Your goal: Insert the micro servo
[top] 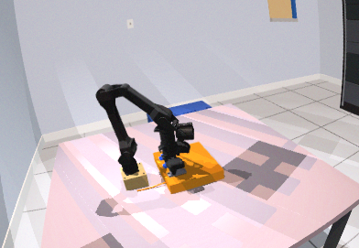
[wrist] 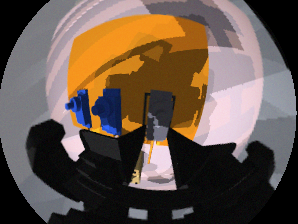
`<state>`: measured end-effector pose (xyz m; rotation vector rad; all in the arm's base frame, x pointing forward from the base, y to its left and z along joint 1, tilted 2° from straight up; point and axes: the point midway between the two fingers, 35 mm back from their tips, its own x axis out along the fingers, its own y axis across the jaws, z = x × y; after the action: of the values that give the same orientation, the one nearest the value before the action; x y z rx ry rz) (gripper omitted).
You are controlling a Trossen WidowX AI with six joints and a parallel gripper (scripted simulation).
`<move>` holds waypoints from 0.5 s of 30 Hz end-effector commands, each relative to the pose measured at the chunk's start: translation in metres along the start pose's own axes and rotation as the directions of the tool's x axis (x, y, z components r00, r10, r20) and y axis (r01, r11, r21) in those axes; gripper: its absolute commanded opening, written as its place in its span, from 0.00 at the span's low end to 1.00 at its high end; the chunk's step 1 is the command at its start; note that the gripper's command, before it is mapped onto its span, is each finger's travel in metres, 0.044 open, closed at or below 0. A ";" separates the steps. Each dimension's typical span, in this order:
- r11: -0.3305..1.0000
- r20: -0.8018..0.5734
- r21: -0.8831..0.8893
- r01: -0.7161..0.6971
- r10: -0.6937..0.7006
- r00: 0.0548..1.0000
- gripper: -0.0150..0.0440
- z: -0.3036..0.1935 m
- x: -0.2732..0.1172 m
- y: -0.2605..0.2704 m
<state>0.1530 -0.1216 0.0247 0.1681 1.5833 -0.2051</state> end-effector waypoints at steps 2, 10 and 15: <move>1.000 0.001 -0.005 -0.001 0.001 1.000 0.57 0.001 -0.014 0.000; 1.000 0.001 -0.005 -0.001 0.001 1.000 0.57 -0.002 -0.035 0.000; 1.000 0.003 -0.005 0.002 -0.002 1.000 0.75 0.013 -0.042 -0.002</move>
<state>0.1544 -0.1210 0.0587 0.1645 1.5868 -0.1983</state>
